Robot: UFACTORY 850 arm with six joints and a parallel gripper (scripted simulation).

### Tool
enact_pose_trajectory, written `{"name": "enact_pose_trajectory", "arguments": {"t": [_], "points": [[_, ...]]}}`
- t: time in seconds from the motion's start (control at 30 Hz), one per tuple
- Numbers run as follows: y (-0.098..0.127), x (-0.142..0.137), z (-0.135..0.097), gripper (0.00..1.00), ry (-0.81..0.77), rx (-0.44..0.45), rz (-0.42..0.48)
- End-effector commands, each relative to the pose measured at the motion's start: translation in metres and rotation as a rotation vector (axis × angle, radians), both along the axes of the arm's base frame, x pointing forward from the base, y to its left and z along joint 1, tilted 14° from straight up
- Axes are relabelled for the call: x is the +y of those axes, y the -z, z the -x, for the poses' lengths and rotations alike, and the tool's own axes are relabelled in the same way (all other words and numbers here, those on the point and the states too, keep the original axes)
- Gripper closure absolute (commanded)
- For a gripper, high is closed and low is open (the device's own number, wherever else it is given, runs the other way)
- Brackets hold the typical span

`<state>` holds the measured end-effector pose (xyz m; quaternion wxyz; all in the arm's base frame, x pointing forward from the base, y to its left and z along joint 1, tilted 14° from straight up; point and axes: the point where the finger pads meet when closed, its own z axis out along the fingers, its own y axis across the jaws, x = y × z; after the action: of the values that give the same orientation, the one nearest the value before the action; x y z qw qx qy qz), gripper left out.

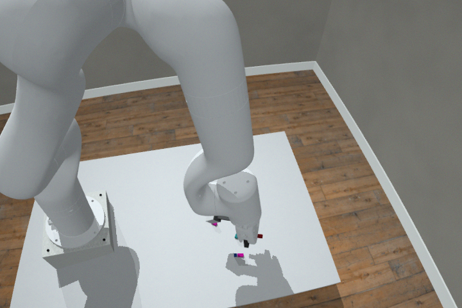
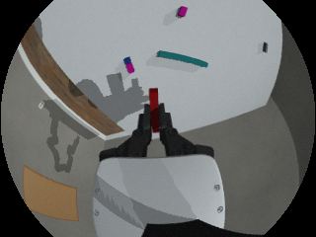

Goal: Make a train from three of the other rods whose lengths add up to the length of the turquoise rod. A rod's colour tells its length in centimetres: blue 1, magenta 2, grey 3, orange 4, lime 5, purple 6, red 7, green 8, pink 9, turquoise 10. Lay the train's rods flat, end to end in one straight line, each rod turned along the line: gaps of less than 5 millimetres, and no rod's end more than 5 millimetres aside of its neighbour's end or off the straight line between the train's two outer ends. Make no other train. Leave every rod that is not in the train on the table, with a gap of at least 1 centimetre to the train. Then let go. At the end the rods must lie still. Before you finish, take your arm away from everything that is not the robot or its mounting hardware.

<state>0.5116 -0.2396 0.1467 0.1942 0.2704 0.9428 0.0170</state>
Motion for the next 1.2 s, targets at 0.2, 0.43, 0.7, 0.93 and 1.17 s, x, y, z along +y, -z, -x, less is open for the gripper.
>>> {"name": "enact_pose_trajectory", "arguments": {"t": [0.2,0.43,0.7,0.93,1.17], "points": [[-0.004,-0.038,-0.003,0.96,-0.18,0.141,-0.01],[-0.004,-0.041,-0.003,0.96,-0.192,0.142,-0.006],[-0.004,-0.041,-0.003,0.96,-0.192,0.142,-0.006],[-0.002,-0.041,-0.003,0.96,-0.192,0.141,-0.006],[0.019,-0.041,-0.009,0.96,-0.193,0.141,-0.007]]}}
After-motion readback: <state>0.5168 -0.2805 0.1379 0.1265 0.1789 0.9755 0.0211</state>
